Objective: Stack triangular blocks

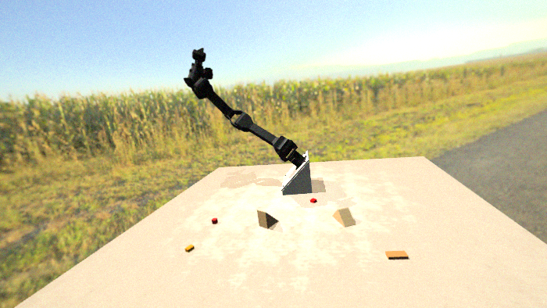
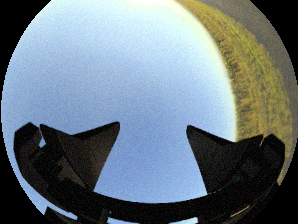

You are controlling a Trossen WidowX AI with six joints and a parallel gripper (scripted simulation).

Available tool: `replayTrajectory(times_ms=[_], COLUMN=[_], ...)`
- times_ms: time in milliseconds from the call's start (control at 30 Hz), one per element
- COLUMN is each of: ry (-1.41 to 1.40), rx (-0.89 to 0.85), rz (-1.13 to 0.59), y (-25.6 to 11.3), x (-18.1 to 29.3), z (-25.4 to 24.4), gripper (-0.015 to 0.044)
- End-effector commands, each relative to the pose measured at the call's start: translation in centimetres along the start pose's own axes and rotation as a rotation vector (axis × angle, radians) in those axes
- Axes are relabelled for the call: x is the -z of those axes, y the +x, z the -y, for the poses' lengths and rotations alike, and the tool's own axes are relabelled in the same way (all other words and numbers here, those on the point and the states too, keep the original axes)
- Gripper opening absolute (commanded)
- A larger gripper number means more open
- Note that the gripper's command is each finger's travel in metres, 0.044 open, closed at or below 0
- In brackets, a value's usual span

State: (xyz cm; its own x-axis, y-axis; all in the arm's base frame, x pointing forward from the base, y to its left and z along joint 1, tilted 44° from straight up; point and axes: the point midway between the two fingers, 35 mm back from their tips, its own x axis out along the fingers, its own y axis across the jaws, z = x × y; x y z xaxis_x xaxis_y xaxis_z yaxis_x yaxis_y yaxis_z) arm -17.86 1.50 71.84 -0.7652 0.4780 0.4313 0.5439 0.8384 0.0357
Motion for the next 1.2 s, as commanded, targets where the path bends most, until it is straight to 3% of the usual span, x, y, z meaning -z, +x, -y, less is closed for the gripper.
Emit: replayTrajectory(times_ms=[0, 333, 633, 900, 1167], ry=[0.007, 0.357, 0.682, 0.933, 1.138], rx=[-0.001, -0.049, -0.129, -0.221, -0.346], rz=[-0.005, -0.257, -0.555, -0.835, -1.132], y=[-0.1, -3.7, -9.9, -16.8, -24.8], x=[0.1, 4.0, 4.5, 1.3, -5.3], z=[-0.2, -12.8, -26.3, -37.7, -47.2], gripper=[0.0426, 0.0440, 0.0440, 0.0440, 0.0440])
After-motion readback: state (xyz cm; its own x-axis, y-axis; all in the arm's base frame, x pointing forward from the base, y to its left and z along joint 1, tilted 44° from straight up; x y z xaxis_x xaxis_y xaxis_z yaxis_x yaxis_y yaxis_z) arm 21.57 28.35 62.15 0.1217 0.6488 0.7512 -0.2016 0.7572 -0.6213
